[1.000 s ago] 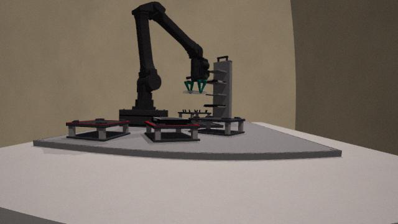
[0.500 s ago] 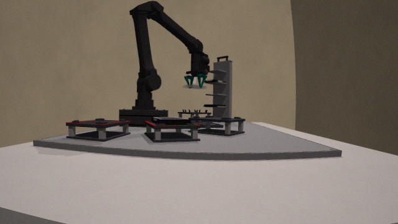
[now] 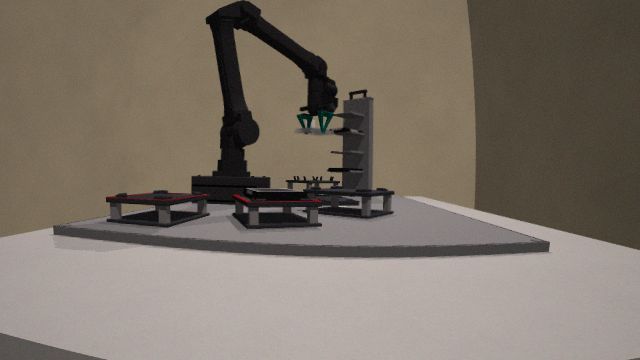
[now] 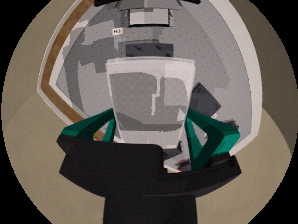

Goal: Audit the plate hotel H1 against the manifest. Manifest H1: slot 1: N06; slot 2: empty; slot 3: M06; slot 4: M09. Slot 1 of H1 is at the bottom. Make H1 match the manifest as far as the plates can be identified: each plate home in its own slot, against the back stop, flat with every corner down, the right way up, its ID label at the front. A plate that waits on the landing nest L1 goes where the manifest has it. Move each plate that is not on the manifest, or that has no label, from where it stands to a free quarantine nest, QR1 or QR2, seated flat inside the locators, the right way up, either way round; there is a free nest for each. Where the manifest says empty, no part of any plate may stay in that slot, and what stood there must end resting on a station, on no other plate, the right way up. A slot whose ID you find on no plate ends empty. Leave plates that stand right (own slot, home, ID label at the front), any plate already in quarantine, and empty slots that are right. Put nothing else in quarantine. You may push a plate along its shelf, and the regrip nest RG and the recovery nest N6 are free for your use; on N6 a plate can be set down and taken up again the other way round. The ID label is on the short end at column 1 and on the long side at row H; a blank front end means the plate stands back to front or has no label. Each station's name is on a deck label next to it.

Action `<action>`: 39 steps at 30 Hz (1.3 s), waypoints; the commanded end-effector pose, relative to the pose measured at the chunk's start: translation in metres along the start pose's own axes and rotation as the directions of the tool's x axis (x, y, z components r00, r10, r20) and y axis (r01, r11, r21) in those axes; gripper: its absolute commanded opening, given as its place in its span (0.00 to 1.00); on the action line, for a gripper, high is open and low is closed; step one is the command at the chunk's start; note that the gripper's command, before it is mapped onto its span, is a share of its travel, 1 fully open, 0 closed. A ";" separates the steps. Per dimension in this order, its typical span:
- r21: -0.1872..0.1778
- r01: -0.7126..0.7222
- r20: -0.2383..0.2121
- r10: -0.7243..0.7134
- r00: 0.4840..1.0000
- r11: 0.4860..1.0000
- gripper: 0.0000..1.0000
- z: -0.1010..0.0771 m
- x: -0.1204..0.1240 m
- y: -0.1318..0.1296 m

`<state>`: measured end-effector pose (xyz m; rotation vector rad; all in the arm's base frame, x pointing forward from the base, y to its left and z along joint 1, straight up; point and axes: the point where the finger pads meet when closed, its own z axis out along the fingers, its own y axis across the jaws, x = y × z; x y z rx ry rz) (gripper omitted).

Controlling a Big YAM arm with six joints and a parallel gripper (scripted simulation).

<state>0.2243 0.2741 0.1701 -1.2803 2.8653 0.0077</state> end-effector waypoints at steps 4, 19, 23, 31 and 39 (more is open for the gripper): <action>-0.002 -0.126 0.033 0.126 0.991 0.992 0.86 -0.015 0.002 -0.024; 0.000 -0.337 0.007 0.336 0.942 0.942 0.86 -0.012 0.015 -0.066; -0.004 -0.378 0.023 0.378 0.926 0.926 0.86 -0.017 0.010 -0.061; -0.007 -0.481 0.022 0.481 0.877 0.877 0.86 -0.017 0.011 -0.066; -0.017 -0.599 0.041 0.599 0.799 0.800 0.86 -0.023 0.020 -0.087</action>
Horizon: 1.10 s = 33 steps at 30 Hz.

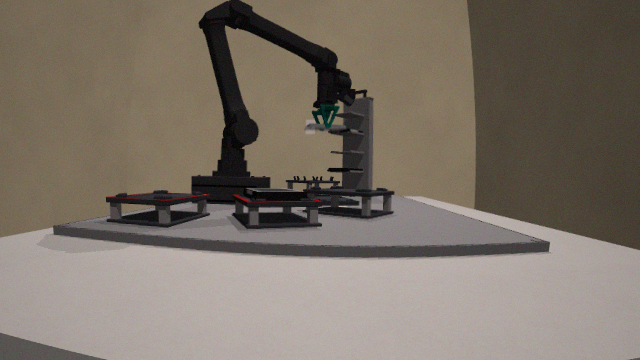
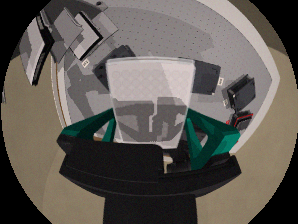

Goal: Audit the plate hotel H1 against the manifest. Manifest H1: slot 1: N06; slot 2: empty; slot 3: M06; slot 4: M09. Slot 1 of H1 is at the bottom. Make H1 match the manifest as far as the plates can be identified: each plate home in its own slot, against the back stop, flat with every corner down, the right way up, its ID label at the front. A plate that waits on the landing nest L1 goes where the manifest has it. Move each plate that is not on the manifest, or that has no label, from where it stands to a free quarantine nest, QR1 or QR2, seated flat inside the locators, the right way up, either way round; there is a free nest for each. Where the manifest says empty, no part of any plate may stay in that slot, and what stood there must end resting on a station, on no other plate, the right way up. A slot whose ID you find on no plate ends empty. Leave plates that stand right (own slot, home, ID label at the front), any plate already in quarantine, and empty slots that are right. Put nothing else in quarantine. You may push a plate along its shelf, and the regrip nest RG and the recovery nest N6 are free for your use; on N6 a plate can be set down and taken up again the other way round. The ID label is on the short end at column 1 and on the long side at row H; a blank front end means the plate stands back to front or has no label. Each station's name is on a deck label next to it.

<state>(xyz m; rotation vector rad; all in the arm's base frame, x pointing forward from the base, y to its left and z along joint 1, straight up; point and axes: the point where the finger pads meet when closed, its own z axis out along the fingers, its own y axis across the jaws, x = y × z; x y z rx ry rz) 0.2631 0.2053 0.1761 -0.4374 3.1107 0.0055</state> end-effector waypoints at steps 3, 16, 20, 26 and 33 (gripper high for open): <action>-0.007 -0.132 0.016 0.132 0.991 0.991 0.86 -0.007 -0.005 -0.020; -0.011 -0.310 0.021 0.310 0.950 0.951 0.86 -0.009 -0.009 -0.055; -0.023 -0.351 0.036 0.352 0.935 0.936 0.86 -0.017 -0.015 -0.046; -0.025 -0.424 0.033 0.425 0.905 0.905 0.86 -0.016 -0.016 -0.050; -0.013 -0.536 0.016 0.536 0.844 0.844 0.86 -0.009 -0.005 -0.062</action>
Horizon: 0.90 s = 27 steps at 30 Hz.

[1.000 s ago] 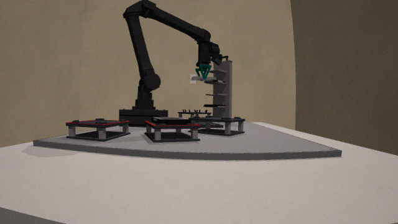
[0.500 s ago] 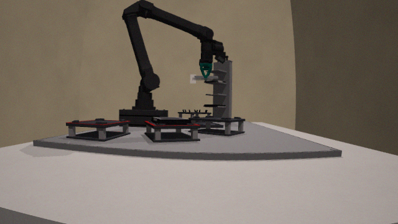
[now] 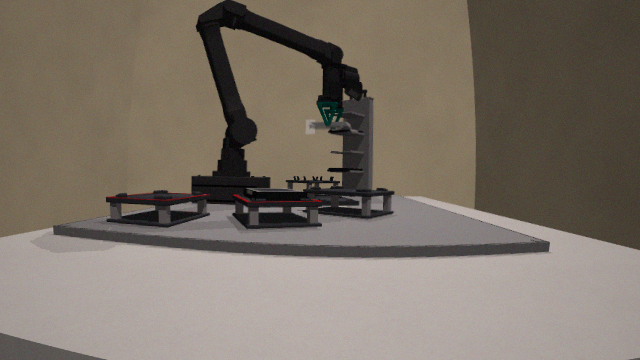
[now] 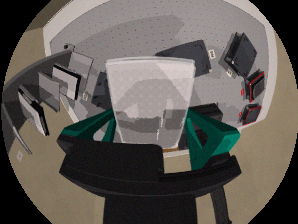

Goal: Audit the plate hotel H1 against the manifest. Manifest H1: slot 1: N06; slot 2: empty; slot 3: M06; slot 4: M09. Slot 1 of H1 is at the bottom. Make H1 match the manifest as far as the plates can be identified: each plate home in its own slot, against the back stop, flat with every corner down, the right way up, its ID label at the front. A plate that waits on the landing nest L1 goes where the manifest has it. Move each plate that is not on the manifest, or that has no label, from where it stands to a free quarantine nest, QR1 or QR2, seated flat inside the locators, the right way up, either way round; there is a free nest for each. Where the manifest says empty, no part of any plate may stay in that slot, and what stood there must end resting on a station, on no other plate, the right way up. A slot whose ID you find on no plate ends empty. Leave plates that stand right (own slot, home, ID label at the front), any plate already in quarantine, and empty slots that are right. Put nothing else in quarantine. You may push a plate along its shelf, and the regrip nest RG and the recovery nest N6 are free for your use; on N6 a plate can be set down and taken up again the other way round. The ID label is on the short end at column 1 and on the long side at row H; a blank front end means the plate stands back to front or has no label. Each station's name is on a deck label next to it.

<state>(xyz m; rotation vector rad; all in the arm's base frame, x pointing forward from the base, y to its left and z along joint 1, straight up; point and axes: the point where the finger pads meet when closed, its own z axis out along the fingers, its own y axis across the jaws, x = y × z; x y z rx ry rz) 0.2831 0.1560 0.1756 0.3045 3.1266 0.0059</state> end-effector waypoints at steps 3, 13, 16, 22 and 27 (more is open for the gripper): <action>-0.020 -0.141 0.022 0.142 0.990 0.990 0.86 -0.013 -0.009 -0.016; -0.035 -0.271 0.034 0.272 0.962 0.962 0.86 -0.019 -0.023 -0.039; -0.014 -0.319 0.014 0.320 0.947 0.948 0.86 -0.008 -0.020 -0.052; -0.010 -0.392 0.009 0.392 0.920 0.920 0.86 -0.007 -0.023 -0.053; -0.010 -0.450 0.009 0.450 0.893 0.893 0.86 -0.007 -0.025 -0.057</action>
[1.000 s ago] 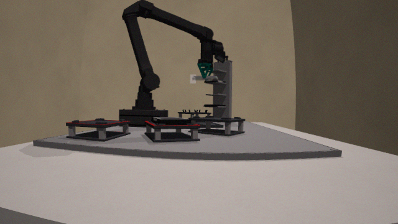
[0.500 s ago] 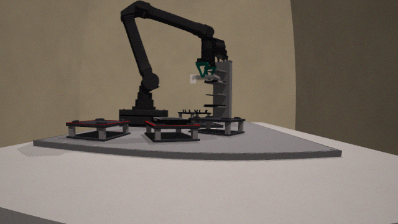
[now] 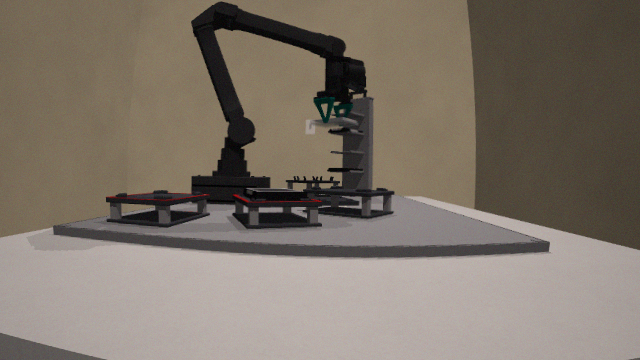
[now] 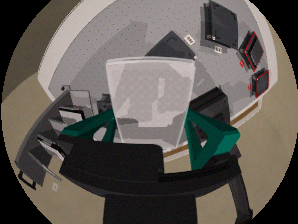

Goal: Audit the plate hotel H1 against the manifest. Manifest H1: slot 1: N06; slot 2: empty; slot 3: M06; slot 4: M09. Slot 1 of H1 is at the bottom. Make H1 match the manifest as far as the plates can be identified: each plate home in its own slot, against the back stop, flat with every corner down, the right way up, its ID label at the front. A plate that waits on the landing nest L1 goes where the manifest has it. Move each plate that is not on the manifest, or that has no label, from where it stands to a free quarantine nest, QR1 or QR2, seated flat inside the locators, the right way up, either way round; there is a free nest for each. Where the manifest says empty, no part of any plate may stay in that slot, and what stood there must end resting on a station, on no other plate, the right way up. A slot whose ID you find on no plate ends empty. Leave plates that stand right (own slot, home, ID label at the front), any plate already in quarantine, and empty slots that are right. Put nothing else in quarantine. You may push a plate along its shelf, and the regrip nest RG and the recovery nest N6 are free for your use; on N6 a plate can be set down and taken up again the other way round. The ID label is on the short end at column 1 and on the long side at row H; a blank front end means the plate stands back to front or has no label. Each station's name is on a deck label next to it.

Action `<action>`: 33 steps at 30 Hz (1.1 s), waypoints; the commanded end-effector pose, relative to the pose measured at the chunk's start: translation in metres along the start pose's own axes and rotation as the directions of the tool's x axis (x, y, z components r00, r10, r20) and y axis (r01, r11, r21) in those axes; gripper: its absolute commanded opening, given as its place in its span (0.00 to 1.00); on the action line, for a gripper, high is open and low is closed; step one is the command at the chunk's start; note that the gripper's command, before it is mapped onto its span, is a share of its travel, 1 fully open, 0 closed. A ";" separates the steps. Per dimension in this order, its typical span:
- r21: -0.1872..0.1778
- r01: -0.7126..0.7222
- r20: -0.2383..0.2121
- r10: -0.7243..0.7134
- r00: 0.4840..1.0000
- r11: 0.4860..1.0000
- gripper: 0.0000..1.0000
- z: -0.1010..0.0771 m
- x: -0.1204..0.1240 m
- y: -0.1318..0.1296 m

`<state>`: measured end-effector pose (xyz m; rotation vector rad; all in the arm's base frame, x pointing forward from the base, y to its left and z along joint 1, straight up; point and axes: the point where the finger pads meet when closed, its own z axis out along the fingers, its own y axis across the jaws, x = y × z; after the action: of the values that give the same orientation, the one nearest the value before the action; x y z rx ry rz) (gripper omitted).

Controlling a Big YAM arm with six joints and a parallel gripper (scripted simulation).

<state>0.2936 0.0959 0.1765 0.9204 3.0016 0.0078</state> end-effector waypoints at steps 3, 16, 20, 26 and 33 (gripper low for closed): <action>-0.008 -0.117 0.006 0.117 0.993 0.993 0.86 -0.006 -0.003 0.001; -0.063 -0.339 0.027 0.341 0.940 0.939 0.86 -0.026 -0.027 -0.005; -0.015 -0.427 0.007 0.427 0.904 0.904 0.86 -0.008 -0.019 -0.032; -0.011 -0.549 0.005 0.549 0.836 0.836 0.86 -0.007 -0.030 -0.049; -0.022 -0.625 0.006 0.625 0.781 0.780 0.86 -0.009 -0.035 -0.044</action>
<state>0.2903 0.0333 0.1758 1.7969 2.5778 0.0051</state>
